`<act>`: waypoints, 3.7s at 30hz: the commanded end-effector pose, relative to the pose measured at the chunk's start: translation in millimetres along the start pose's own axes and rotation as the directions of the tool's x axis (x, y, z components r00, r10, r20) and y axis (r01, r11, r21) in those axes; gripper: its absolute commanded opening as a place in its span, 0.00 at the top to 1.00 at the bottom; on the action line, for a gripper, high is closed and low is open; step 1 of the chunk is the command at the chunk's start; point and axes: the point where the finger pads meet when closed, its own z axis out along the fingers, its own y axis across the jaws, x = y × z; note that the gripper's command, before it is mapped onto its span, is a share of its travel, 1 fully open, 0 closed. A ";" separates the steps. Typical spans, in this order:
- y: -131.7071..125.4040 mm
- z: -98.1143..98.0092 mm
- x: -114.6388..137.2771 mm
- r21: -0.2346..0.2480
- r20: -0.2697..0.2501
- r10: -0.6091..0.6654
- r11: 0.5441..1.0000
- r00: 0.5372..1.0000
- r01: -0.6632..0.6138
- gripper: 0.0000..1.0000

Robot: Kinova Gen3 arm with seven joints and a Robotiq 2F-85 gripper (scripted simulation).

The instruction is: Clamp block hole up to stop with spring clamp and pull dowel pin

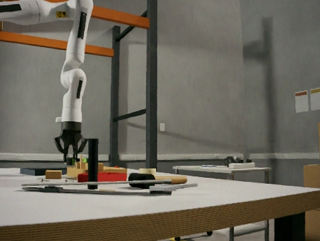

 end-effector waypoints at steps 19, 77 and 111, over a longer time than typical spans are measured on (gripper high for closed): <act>0.7 7.7 0.0 -0.002 0.000 0.000 1.000 1.000 0.000 0.68; 0.7 7.8 0.0 -0.002 0.000 0.000 1.000 1.000 0.000 0.63; 0.7 7.8 0.0 -0.002 0.000 0.000 1.000 1.000 0.000 0.56</act>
